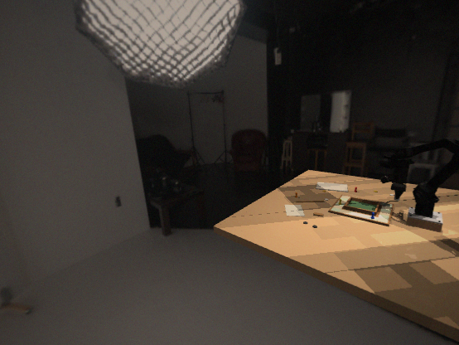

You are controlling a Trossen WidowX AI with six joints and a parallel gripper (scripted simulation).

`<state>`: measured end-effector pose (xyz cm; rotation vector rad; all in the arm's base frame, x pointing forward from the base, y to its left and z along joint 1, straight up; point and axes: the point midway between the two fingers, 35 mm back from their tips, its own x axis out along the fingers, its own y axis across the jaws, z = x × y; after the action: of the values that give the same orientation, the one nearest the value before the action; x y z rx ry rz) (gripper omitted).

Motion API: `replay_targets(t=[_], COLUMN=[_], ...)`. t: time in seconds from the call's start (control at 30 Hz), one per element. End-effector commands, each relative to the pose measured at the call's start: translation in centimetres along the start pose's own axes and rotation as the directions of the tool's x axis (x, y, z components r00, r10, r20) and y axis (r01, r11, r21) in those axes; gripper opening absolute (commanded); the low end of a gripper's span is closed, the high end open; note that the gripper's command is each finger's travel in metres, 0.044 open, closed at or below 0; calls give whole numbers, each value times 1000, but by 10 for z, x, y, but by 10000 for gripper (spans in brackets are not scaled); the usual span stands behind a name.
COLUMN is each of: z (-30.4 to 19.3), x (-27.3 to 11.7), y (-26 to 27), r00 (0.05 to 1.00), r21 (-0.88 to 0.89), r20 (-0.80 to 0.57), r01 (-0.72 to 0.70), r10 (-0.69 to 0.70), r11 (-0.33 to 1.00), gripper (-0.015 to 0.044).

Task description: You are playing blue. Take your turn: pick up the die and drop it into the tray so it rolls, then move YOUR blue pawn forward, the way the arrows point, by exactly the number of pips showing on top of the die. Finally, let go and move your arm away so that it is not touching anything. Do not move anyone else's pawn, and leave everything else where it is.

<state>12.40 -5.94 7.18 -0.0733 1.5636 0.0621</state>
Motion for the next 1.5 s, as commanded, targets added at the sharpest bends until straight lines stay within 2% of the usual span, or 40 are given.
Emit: replay_targets(t=[0.0, 0.17, 0.33, 0.93, 1.47], z=[-2, -8, -6, 73, 144], x=[-25, -48, -49, -41, -16], y=[4, 9, 9, 17, 54], r00=[1000, 1000, 1000, 1000, 1000], r21=[5, 5, 5, 16, 24], r20=[10, 10, 10, 17, 21], r01=[0, 0, 0, -1, -5], r10=[0, 0, 0, 1, 4], r11=[1000, 1000, 1000, 1000, 1000], gripper=[0, 0, 0, 0, 0])
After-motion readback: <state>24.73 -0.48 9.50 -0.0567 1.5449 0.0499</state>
